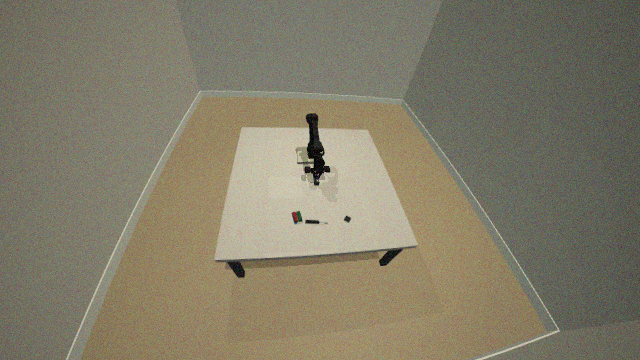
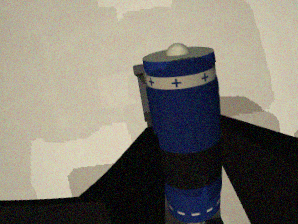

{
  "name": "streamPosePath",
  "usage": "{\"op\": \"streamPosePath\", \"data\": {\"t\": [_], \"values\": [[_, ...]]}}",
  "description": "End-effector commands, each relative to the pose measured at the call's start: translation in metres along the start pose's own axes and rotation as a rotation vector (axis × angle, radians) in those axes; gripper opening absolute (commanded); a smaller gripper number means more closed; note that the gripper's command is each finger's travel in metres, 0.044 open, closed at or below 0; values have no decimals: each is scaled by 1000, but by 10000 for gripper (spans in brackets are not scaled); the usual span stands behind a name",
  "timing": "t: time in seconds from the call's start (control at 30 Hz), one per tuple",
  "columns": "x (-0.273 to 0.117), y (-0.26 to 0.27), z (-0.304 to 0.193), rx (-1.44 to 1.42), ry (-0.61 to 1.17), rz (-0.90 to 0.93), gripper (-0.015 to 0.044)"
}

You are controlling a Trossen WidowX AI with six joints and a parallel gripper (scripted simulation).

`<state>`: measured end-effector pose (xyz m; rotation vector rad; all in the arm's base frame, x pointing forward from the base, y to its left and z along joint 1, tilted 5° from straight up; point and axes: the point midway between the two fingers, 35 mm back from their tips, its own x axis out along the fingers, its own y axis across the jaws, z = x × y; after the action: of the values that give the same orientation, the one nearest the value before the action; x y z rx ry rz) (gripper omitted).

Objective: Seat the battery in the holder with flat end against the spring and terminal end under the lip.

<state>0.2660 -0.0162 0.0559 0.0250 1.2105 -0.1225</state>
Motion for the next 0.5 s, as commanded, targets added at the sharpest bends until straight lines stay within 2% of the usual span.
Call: {"op": "streamPosePath", "data": {"t": [0.0, 0.47], "values": [[2, -1, -2, -6, -22, -3, 85], [7, -1, -7, -8, -110, 0, 85]]}}
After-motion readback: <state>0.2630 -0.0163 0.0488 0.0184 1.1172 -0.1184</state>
